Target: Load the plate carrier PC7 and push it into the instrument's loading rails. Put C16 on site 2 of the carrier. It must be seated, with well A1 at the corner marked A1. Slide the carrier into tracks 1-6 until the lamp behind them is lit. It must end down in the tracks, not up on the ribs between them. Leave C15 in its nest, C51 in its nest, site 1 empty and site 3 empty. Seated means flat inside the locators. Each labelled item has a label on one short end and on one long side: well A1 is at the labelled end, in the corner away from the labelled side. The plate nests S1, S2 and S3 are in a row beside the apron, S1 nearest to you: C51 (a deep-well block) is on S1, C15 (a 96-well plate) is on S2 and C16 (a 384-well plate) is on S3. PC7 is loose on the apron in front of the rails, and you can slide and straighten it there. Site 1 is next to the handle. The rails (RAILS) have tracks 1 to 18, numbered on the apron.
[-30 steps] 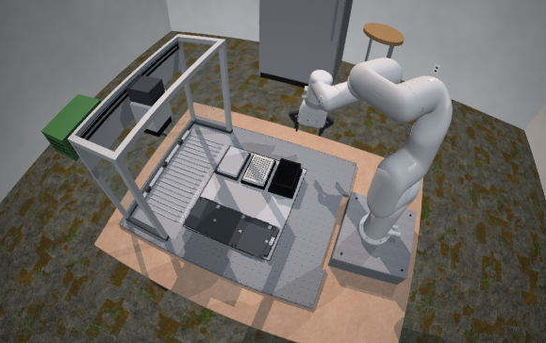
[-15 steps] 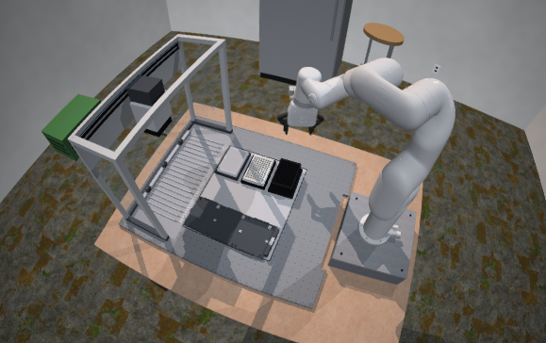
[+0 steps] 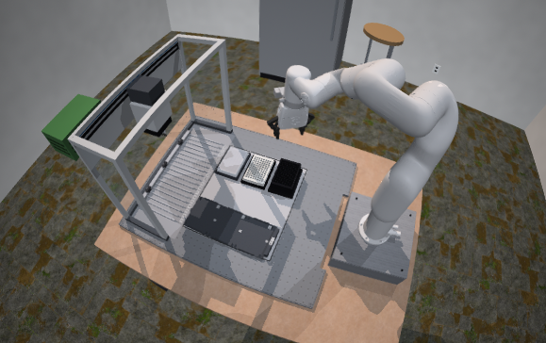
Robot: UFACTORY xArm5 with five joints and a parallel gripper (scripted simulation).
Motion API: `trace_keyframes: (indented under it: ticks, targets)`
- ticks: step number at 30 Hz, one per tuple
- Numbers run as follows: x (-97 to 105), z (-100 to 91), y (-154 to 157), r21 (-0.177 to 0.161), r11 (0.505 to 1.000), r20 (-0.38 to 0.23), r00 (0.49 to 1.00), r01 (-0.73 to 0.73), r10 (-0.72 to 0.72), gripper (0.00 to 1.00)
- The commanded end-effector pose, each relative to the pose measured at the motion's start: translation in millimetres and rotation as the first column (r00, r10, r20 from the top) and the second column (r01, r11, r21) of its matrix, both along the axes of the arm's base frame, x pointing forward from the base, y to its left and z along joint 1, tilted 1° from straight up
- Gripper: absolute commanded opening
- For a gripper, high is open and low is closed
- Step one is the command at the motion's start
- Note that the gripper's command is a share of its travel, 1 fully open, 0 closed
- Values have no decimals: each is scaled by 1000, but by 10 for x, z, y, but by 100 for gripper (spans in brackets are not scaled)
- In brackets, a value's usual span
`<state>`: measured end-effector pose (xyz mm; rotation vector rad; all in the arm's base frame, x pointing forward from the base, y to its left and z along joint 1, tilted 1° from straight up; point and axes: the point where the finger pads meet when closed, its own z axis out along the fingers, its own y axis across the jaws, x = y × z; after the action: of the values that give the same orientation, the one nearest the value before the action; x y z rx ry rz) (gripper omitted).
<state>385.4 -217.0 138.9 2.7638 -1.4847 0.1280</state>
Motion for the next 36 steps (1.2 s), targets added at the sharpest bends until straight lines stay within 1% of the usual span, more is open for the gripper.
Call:
trace_keyframes:
  ticks: [1, 4, 6, 11, 14, 17, 22, 25, 27, 29, 31, 34, 36]
  targets:
    - [81, 104, 162, -2, 993, -8, 993, -121, 121, 100]
    - [128, 169, 286, -1, 992, -8, 992, -127, 127, 100]
    - [137, 181, 310, 0, 992, -7, 992, -127, 127, 100]
    - [194, 291, 530, 1, 957, -23, 957, -289, 289, 100]
    - [205, 313, 573, 2, 956, -23, 955, -294, 294, 100]
    - [233, 369, 683, 3, 956, -22, 955, -294, 294, 100]
    - [263, 480, 907, 7, 894, -37, 893, -448, 448, 100]
    - [279, 546, 1040, 9, 891, -36, 891, -453, 453, 100]
    - [282, 558, 1062, 9, 891, -36, 891, -453, 453, 100]
    - [283, 603, 1152, 11, 859, -42, 858, -511, 511, 100]
    - [283, 603, 1152, 11, 859, -42, 858, -511, 511, 100]
    - [284, 670, 1287, 15, 804, -49, 803, -594, 594, 100]
    - [285, 715, 1376, 16, 801, -49, 800, -598, 598, 100]
